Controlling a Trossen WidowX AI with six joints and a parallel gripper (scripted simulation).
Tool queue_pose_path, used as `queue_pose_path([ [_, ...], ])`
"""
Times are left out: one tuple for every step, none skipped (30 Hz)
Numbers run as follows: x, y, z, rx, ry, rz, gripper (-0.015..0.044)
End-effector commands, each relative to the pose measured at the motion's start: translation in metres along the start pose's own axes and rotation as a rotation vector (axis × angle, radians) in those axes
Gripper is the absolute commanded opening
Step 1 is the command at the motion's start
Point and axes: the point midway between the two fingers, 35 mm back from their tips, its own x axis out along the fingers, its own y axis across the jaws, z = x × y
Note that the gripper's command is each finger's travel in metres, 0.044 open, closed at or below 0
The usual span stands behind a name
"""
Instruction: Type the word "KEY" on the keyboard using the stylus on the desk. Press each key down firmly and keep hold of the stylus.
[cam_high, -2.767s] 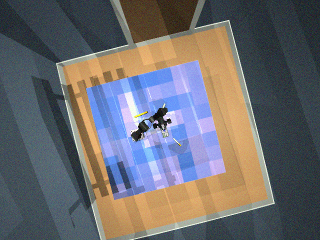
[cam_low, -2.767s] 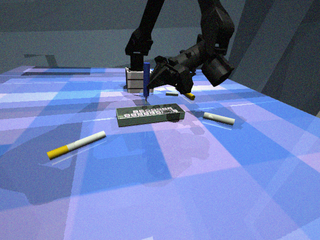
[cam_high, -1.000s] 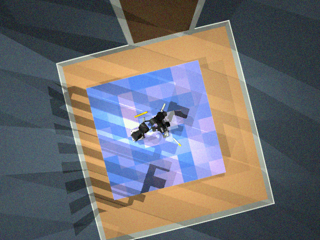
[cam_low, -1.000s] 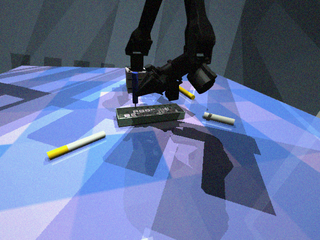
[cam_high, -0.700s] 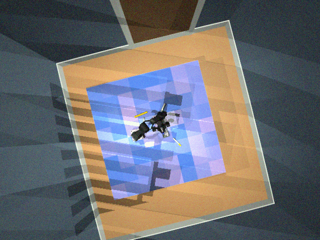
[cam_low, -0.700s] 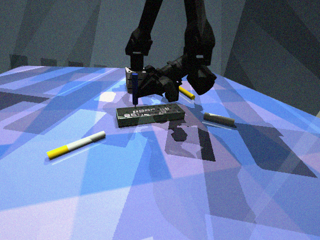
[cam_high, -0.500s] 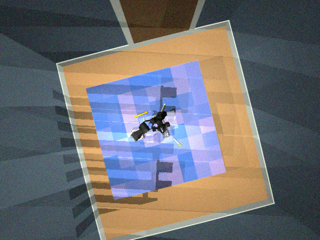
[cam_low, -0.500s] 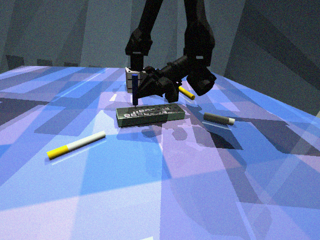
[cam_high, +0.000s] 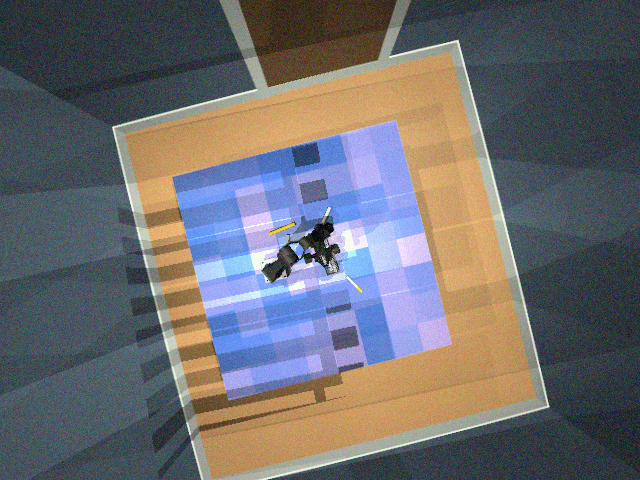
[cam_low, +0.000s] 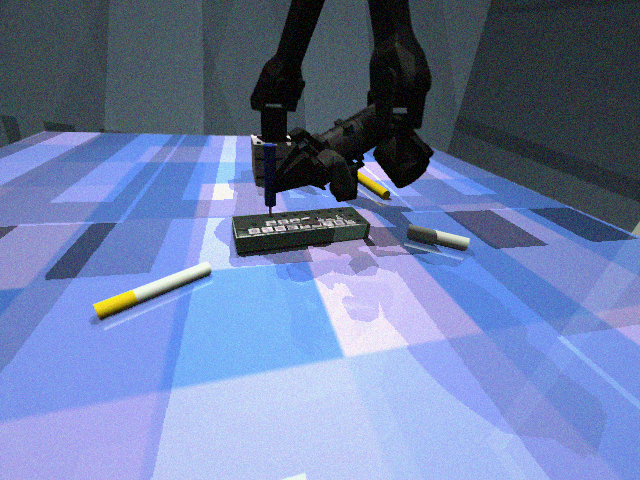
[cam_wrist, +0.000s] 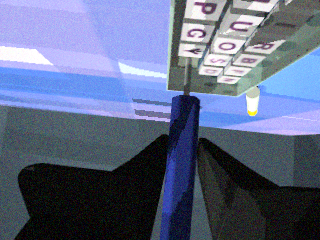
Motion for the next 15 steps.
queue_pose_path([
  [-0.0104,-0.0014,-0.0179,0.0,0.001,-0.005,0.0081],
  [-0.0127,-0.0013,-0.0221,0.0,0.001,-0.005,0.0081],
  [-0.0141,-0.0011,-0.0246,0.0,0.001,-0.005,0.0081],
  [-0.0146,-0.0011,-0.0255,0.0,0.001,-0.005,0.0081],
  [-0.0146,-0.0011,-0.0255,0.0,0.001,-0.005,0.0081],
  [-0.0146,-0.0011,-0.0255,0.0,0.001,-0.005,0.0081],
  [-0.0146,-0.0011,-0.0255,0.0,0.001,-0.005,0.0081],
  [-0.0146,-0.0011,-0.0255,0.0,0.001,-0.005,0.0081],
  [-0.0146,-0.0011,-0.0255,0.0,0.001,-0.005,0.0081],
  [-0.0146,-0.0011,-0.0255,0.0,0.001,-0.005,0.0081],
  [-0.0146,-0.0011,-0.0255,0.0,0.001,-0.005,0.0081],
  [-0.0146,-0.0011,-0.0255,0.0,0.001,-0.005,0.0081],
  [-0.0136,-0.0008,-0.0229,0.007,-0.003,-0.003,0.0084],
  [-0.0136,-0.0008,-0.0229,0.007,-0.003,-0.003,0.0081],
  [-0.0136,-0.0008,-0.0229,0.007,-0.003,-0.003,0.0081],
])
